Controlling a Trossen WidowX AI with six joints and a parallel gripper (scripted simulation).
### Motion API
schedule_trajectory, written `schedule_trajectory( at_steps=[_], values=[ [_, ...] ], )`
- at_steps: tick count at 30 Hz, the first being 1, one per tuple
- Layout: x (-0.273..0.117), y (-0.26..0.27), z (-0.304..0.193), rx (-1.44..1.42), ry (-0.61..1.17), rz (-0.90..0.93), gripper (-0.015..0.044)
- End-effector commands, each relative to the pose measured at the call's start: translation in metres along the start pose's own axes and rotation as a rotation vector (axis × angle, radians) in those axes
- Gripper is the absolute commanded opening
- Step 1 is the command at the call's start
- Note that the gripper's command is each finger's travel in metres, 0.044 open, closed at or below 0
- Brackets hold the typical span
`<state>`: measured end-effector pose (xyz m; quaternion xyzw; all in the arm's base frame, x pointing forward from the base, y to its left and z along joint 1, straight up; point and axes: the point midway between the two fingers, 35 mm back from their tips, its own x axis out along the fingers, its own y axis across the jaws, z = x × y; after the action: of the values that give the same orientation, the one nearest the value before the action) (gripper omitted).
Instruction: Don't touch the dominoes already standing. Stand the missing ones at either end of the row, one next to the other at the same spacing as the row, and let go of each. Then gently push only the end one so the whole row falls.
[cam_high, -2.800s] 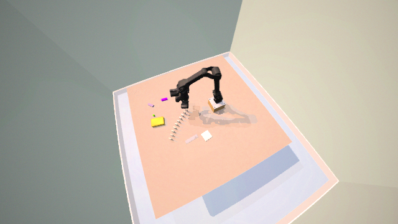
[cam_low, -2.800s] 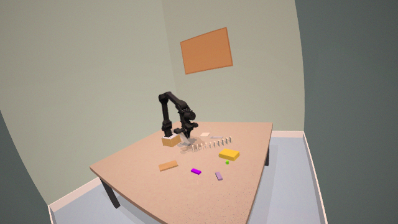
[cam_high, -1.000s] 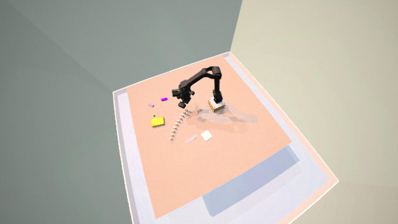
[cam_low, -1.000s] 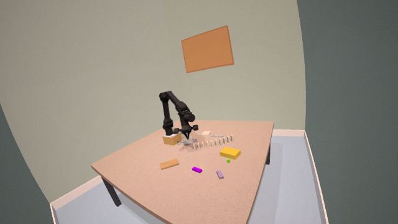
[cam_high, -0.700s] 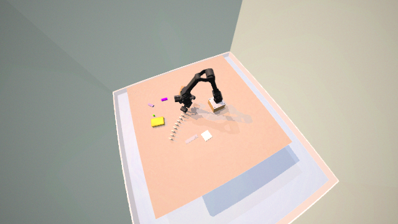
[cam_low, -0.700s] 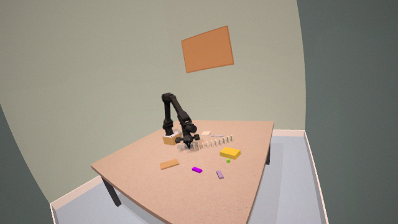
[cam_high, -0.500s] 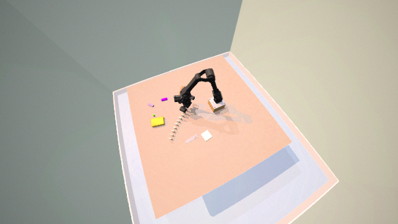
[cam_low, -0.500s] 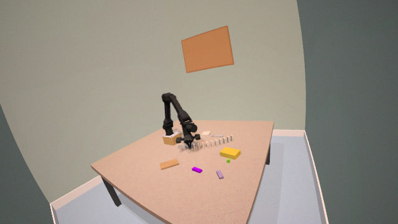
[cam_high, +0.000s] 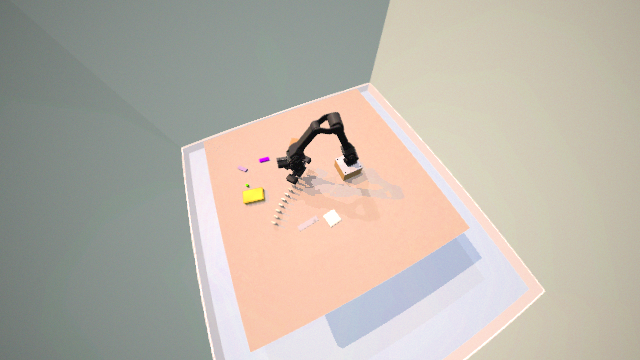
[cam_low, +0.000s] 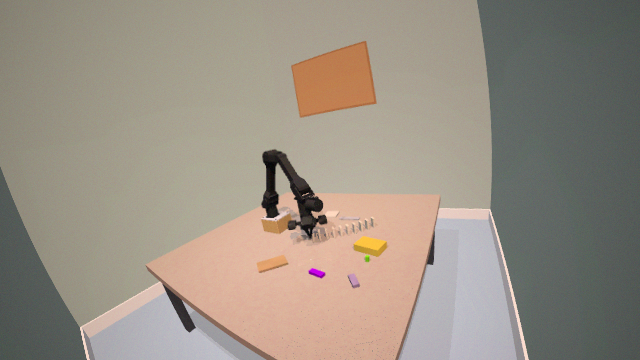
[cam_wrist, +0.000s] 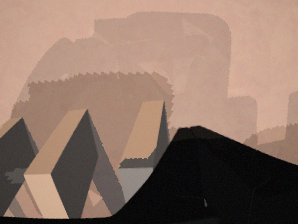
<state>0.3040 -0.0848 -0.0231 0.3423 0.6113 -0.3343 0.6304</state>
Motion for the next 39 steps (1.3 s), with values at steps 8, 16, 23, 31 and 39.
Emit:
schedule_trajectory(
  at_steps=[8, 16, 23, 31, 39],
  values=[
    [-0.04, 0.021, 0.002, 0.013, 0.002, -0.012, 0.0],
    [-0.06, 0.032, -0.001, 0.005, 0.0, 0.0, 0.0],
    [-0.06, 0.032, -0.001, 0.005, 0.0, 0.0, 0.0],
    [-0.06, 0.032, -0.001, 0.005, 0.0, 0.0, 0.0],
    [-0.06, 0.032, -0.001, 0.005, 0.0, 0.0, 0.0]
  ],
)
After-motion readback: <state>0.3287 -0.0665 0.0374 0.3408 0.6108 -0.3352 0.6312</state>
